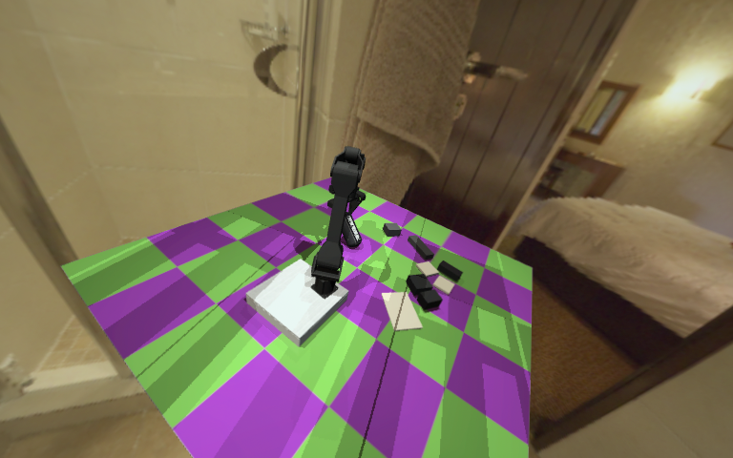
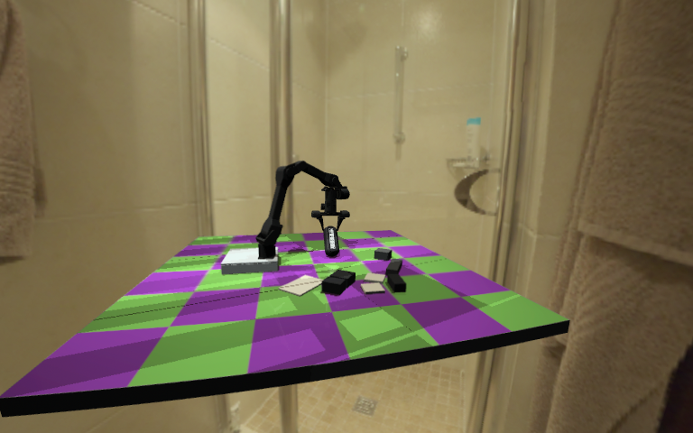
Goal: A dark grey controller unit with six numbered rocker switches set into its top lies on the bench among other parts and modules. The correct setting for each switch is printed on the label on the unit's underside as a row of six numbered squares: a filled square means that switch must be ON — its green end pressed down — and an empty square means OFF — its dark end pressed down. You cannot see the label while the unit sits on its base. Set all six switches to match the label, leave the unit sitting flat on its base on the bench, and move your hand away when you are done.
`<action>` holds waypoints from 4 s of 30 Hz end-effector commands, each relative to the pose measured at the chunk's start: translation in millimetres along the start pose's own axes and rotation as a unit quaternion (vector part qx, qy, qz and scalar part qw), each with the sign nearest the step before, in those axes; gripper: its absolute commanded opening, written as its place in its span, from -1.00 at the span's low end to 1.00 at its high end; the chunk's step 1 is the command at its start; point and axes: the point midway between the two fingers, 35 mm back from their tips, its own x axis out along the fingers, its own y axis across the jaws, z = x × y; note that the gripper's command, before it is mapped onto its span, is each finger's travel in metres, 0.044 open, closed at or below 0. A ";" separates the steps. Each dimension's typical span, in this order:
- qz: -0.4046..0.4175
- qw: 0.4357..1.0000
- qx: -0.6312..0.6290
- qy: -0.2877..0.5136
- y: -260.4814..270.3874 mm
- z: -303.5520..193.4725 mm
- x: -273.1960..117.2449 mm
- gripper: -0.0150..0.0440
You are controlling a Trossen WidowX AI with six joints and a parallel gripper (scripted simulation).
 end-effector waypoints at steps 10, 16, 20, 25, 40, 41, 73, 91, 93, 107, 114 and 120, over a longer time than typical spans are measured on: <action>-0.003 1.000 0.001 0.003 -0.7 -12.6 -6.3 0.65; -0.003 1.000 0.001 0.003 -0.7 -17.0 -8.0 0.65; -0.003 1.000 0.001 0.003 -0.2 -18.9 -9.5 0.65; -0.003 1.000 0.001 0.003 0.0 -22.7 -11.1 0.65; -0.003 1.000 0.001 0.003 0.0 -34.3 -14.7 0.65; -0.003 1.000 0.001 0.004 0.0 -35.1 -14.9 0.65; -0.003 1.000 0.001 0.005 0.0 -63.5 -19.3 0.65; -0.003 1.000 0.001 0.006 0.0 -85.5 -20.3 0.65; -0.003 1.000 0.001 0.006 0.0 -88.0 -20.4 0.65; -0.003 1.000 0.001 0.007 0.0 -105.1 -20.4 0.65; -0.003 1.000 0.001 0.007 0.0 -113.7 -20.2 0.65; -0.003 1.000 0.001 0.007 0.1 -121.1 -19.9 0.65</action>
